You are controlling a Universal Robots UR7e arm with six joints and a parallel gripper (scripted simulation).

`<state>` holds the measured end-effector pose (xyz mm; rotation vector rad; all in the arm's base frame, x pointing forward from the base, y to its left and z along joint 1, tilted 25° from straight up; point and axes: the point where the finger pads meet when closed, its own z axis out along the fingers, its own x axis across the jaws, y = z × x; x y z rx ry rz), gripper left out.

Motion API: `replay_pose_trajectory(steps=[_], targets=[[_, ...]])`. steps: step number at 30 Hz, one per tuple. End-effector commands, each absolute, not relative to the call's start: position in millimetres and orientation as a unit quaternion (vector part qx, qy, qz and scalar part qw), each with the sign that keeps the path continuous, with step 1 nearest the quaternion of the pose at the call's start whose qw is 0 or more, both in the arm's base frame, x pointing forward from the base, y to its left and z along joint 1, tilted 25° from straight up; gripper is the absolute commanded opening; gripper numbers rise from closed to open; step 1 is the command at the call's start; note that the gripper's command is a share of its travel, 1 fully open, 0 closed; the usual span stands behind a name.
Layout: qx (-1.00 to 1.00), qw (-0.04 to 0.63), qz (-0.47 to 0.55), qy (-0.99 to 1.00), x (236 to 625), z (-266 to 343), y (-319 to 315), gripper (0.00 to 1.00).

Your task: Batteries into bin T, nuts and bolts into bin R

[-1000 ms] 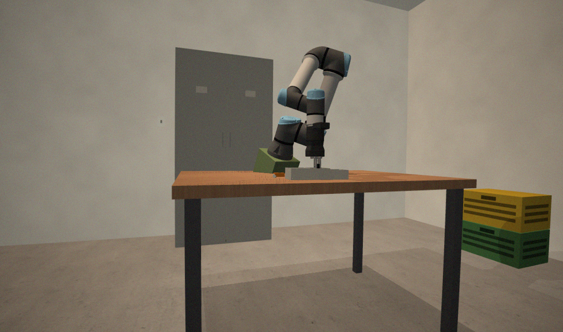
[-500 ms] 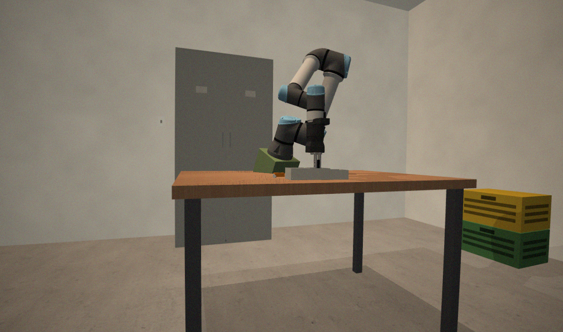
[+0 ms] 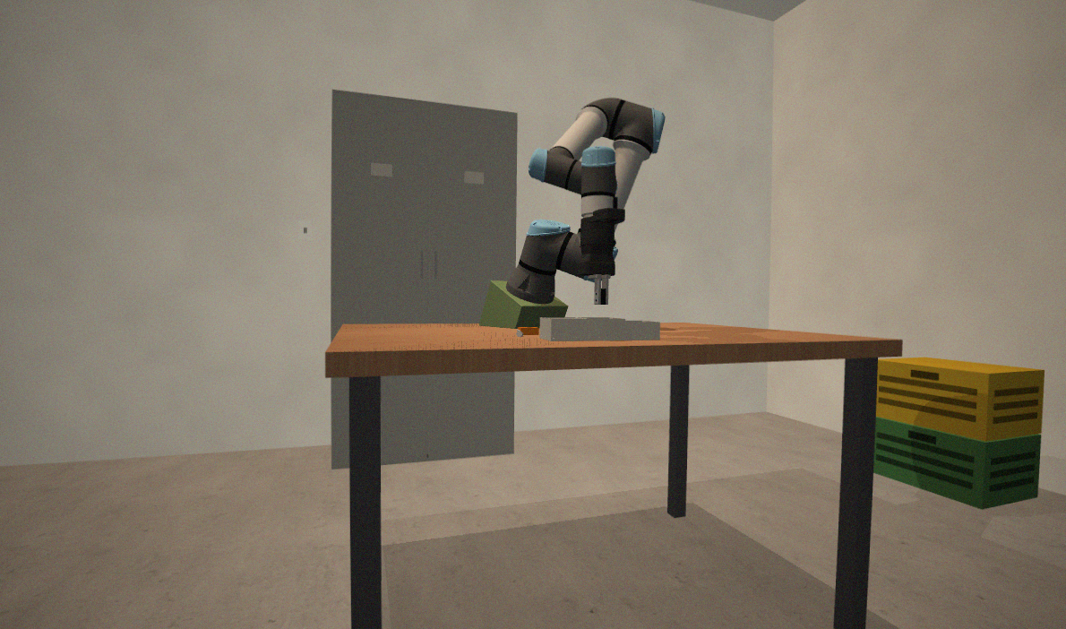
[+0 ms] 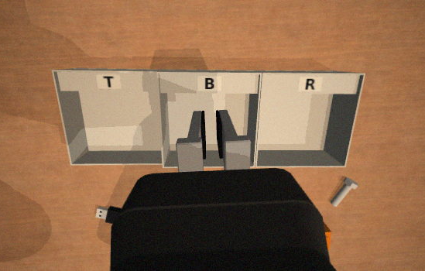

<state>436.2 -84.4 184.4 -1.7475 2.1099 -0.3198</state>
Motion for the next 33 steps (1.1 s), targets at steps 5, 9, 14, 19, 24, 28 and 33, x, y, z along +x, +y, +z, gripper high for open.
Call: replay_pose_trajectory(steps=[5, 9, 14, 19, 24, 28, 33], targets=[[-0.623, 0.191, -0.110, 0.751, 436.7, 187.0, -73.6, 0.31], [-0.623, 0.191, -0.112, 0.750, 441.4, 191.8, -54.9, 0.31], [-0.623, 0.191, -0.110, 0.751, 446.6, 194.7, -30.7, 0.31], [-0.623, 0.191, -0.110, 0.751, 451.7, 198.9, -6.5, 0.31], [-0.623, 0.191, -0.110, 0.751, 452.5, 199.6, -2.4, 0.31], [-0.623, 0.191, -0.110, 0.751, 452.5, 199.6, -2.4, 0.31], [-0.623, 0.190, -0.107, 0.751, 456.0, 184.0, -0.4, 0.31]])
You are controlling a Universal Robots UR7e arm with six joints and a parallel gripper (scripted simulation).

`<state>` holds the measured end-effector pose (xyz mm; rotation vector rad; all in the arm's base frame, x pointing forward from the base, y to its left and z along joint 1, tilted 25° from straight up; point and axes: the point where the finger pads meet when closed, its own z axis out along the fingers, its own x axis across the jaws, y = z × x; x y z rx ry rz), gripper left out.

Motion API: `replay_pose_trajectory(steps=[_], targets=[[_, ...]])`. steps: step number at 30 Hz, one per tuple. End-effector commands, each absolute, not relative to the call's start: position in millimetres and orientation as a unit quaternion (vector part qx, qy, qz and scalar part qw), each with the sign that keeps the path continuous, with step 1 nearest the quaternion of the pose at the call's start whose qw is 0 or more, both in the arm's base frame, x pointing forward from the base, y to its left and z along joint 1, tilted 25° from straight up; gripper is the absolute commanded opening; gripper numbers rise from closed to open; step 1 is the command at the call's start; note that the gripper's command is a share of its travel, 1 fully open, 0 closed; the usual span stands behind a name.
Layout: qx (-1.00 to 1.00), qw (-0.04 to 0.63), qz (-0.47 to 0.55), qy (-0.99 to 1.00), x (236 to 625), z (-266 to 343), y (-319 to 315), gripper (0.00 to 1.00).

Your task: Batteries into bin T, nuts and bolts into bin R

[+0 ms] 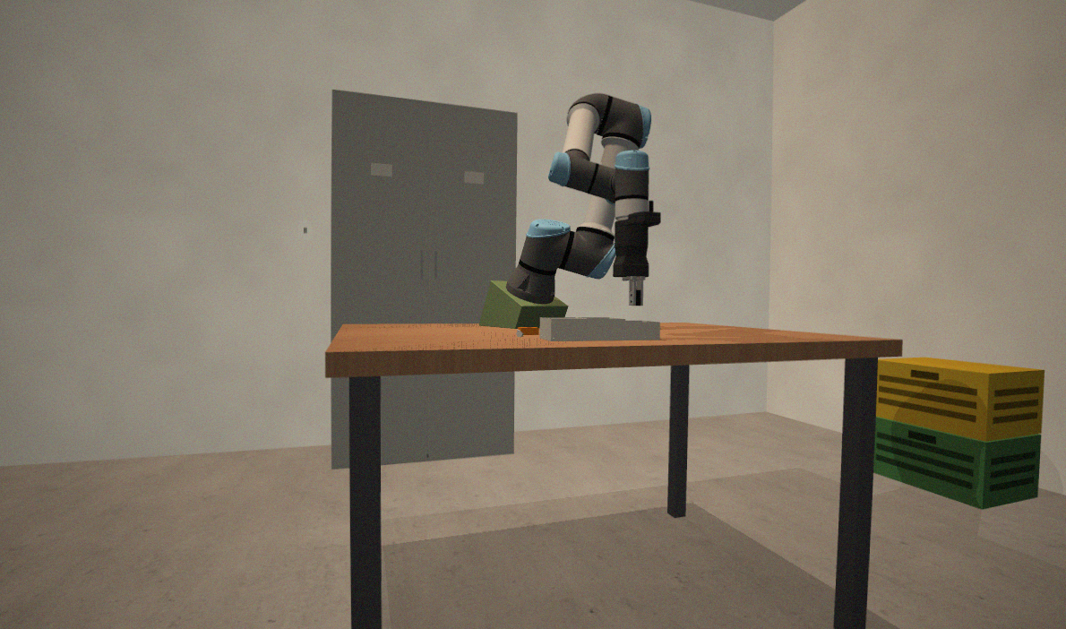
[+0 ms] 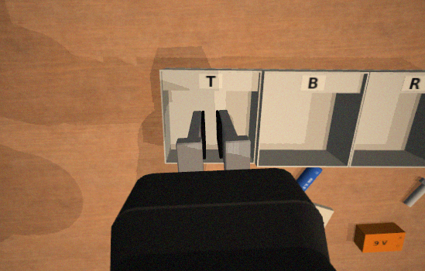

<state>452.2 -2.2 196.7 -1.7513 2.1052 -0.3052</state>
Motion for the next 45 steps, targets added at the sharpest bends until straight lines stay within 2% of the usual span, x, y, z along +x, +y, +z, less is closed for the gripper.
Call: replay_pose_trajectory(steps=[1, 19, 45], targets=[[-0.623, 0.190, -0.107, 0.751, 457.1, 181.6, -0.2, 0.31], [-0.623, 0.190, -0.107, 0.751, 475.0, 143.1, 3.1, 0.31], [-0.622, 0.191, -0.109, 0.751, 476.5, 144.9, 1.8, 0.31]])
